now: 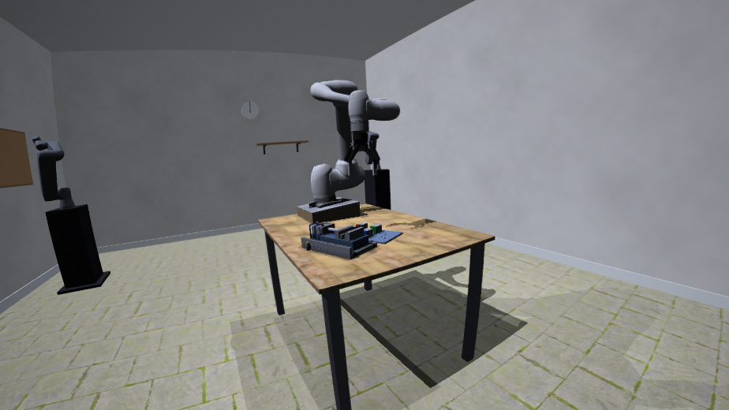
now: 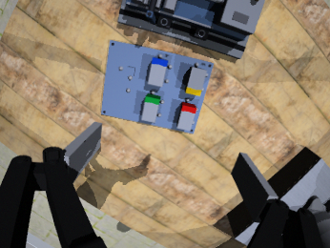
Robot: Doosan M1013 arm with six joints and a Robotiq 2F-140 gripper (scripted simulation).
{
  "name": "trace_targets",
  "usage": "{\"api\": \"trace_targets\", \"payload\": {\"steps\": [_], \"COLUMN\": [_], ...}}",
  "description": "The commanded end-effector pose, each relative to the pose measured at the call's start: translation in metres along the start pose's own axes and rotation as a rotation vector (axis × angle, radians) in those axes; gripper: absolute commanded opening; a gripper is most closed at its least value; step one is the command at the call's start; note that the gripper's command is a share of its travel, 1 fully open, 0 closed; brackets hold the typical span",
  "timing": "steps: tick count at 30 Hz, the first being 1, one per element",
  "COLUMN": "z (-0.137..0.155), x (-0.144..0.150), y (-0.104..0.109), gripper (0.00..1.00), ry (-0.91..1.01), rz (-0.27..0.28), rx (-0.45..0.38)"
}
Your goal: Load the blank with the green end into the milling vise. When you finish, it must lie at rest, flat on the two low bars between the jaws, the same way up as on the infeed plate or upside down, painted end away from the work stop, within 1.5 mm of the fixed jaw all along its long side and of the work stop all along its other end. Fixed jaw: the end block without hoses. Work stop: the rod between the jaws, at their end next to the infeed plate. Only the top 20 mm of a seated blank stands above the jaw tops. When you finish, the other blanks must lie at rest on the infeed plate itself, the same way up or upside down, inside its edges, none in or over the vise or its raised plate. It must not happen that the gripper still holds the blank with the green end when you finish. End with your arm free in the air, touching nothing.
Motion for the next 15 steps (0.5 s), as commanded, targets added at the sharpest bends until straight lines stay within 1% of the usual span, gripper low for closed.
{"api": "trace_targets", "payload": {"steps": [1, 15], "z": [-0.0002, -0.0014], "x": [0.0001, 0.0004], "y": [0.0002, 0.001], "gripper": [1.0, 1.0], "ry": [0.0, 0.0], "rz": [0.0, 0.0], "rx": [0.0, 0.0]}}
Point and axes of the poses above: the point where the finger pads meet when closed, its own y axis back along the fingers, its own x axis across the jaws, z = x × y, the point moved 3 cm from there along y, back along the fingers, and after that the axes turned 7 degrees about y, right-handed, at the moved point
